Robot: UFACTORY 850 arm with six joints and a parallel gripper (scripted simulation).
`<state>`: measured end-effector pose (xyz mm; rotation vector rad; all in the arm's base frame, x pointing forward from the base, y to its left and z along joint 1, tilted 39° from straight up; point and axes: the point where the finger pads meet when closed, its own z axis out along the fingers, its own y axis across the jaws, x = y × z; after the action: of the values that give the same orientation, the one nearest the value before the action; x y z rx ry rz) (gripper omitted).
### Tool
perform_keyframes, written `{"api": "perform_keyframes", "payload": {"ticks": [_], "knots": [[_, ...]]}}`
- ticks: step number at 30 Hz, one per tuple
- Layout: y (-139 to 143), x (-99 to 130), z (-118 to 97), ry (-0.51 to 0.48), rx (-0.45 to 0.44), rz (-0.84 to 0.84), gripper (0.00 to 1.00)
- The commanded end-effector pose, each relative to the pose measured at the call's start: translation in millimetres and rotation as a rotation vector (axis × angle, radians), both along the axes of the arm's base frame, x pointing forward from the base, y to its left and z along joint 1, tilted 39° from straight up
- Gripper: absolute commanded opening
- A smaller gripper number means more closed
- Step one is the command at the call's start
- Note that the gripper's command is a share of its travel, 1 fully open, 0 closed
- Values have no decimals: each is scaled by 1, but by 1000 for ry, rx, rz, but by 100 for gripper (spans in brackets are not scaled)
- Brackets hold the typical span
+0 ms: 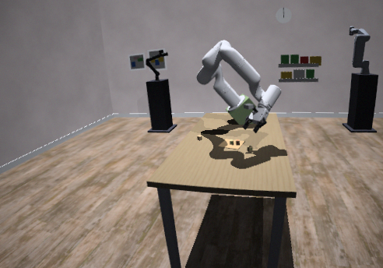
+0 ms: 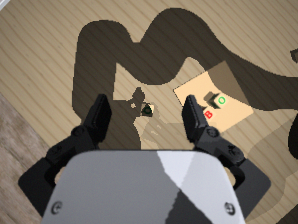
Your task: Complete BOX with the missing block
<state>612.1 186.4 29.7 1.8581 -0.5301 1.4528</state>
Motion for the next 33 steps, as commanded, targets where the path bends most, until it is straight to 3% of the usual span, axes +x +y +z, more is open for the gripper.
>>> {"api": "perform_keyframes", "payload": {"ticks": [1, 33], "knots": [[1, 0, 1, -1, 1, 1, 100], [-3, -5, 2, -2, 1, 0, 100]]}}
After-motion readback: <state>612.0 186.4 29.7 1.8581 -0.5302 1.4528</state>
